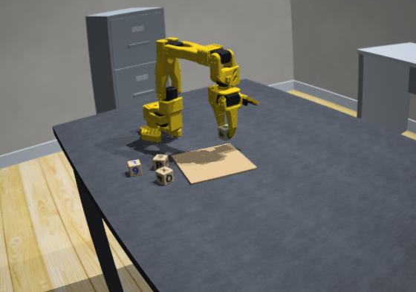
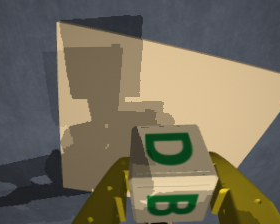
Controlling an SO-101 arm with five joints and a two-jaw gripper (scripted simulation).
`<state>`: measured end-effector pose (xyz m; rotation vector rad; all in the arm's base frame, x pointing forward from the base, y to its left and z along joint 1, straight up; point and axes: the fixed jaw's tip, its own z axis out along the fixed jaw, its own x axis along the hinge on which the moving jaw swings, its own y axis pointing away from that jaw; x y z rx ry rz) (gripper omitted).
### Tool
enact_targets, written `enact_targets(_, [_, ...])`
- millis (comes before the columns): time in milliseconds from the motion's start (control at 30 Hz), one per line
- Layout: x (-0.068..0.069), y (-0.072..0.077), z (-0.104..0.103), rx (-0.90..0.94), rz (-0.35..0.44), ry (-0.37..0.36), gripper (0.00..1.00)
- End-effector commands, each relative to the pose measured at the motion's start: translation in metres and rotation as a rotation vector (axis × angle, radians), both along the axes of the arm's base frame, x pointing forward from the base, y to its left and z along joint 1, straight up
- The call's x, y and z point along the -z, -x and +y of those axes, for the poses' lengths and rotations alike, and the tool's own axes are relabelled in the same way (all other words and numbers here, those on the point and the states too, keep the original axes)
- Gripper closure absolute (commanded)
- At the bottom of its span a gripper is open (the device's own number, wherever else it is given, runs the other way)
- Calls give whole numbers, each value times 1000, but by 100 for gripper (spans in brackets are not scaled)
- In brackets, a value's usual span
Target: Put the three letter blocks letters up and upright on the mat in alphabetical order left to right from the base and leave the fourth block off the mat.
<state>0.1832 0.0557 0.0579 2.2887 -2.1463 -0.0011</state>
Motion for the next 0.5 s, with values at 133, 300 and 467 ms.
enact_targets(133, [-15,-10,5,-2,-93,-30,100])
enact_targets(300, [-15,-10,5,-2,-93,-30,100])
enact_targets(467, [-13,-10,5,-2,-93,-30,100])
